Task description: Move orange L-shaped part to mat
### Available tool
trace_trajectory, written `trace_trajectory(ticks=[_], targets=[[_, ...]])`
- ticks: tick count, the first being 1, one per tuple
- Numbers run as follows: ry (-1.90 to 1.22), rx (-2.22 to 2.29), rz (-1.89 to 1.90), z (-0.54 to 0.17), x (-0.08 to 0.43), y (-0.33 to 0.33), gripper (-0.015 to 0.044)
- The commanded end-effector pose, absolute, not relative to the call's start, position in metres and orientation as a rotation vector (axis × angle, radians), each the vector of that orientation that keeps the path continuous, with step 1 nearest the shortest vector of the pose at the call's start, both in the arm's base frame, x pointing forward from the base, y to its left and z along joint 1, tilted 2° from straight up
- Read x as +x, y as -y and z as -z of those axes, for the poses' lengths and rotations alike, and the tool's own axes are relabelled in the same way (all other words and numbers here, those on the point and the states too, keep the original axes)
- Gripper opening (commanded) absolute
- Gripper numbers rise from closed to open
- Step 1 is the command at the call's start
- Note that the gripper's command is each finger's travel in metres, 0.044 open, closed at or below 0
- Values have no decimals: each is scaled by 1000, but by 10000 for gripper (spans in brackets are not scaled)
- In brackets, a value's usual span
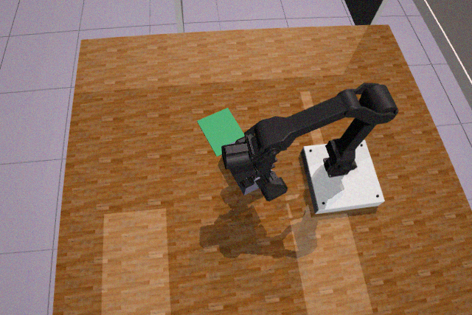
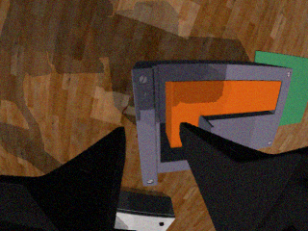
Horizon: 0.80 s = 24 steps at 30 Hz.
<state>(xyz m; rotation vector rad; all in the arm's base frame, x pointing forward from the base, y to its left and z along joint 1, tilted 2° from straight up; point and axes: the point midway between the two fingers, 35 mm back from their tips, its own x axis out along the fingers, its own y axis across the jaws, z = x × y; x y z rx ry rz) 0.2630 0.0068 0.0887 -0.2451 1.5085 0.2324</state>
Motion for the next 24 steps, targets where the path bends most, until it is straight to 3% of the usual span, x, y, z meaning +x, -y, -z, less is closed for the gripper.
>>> trace_trajectory(ticks=[1,24], targets=[[-1501,-244,-238,-74,263,-7,180],[-1501,-244,-238,-43,265,-7,180]])
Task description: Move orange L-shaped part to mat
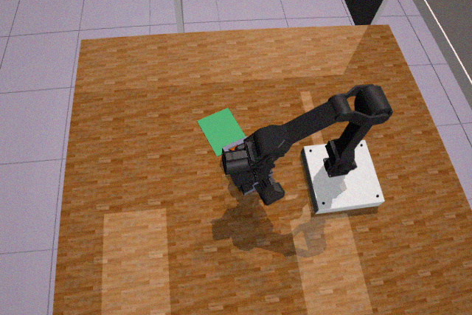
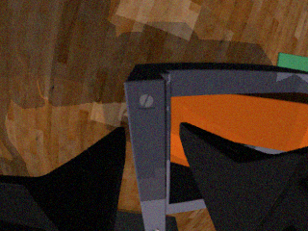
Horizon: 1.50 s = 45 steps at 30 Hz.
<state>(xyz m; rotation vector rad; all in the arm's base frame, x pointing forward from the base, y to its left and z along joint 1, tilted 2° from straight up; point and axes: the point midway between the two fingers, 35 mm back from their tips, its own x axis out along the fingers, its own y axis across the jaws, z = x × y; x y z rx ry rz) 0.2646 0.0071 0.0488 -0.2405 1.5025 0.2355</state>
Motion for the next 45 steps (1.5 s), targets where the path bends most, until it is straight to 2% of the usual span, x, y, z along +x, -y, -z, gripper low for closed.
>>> trace_trajectory(ticks=[1,28,38,45], targets=[[-1501,-244,-238,-42,265,-7,180],[-1502,-243,-239,-53,261,-18,180],[-1501,-244,-238,-146,259,-7,180],[-1501,-244,-238,-148,259,-6,180]])
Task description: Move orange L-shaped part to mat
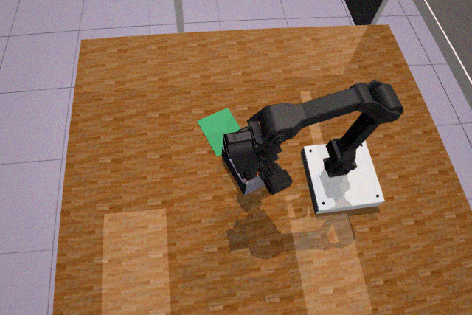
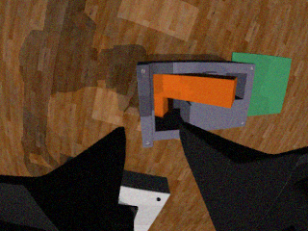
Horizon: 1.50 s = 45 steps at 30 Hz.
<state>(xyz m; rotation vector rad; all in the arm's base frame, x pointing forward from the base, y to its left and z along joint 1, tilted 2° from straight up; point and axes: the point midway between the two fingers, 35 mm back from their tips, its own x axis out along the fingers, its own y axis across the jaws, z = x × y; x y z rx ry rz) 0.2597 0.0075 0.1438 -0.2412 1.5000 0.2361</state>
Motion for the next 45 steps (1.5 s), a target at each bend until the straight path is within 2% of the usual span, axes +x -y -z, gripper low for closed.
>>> trace_trajectory(ticks=[1,25,26,29,35,41,45], targets=[[-1501,-244,-238,-148,259,-6,180],[-1503,-241,-236,-144,259,-7,180],[-1505,-227,-223,-144,260,-7,206],[-1514,-103,-104,-145,264,0,280],[-1479,409,385,-148,279,27,280],[-1316,939,889,-150,291,59,280],[-1289,997,944,-150,292,63,280]])
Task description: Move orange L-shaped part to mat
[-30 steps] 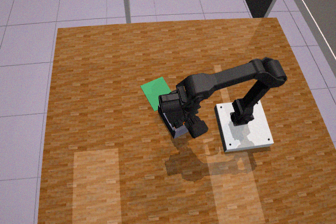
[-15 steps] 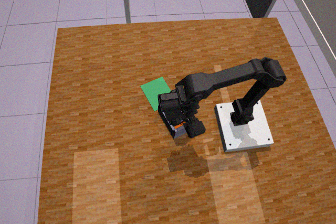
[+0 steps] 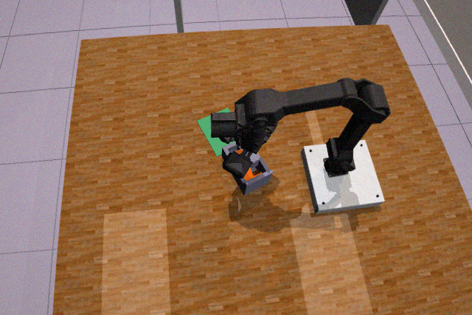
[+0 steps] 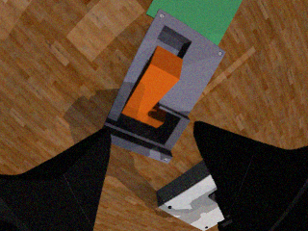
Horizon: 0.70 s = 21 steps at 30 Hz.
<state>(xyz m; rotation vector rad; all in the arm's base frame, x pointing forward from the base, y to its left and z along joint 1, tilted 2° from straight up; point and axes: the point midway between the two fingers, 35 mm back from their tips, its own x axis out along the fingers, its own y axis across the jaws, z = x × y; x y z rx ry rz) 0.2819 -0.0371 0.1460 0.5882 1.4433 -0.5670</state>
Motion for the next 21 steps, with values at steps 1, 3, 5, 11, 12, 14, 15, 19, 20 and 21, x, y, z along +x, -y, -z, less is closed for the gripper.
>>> trace_trajectory(ticks=[1,3,5,11,12,14,15,19,20,21], targets=[[-1289,997,944,-150,292,63,280],[-1289,997,944,-150,292,63,280],[-1289,997,944,-150,292,63,280],[-1289,997,944,-144,293,63,280],[-1289,997,944,-141,293,63,280],[-1289,997,944,-132,294,63,280],[-1289,997,944,-127,294,63,280],[-1289,997,944,-119,294,63,280],[-1289,997,944,-119,294,63,280],[-1289,997,944,-118,294,63,280]])
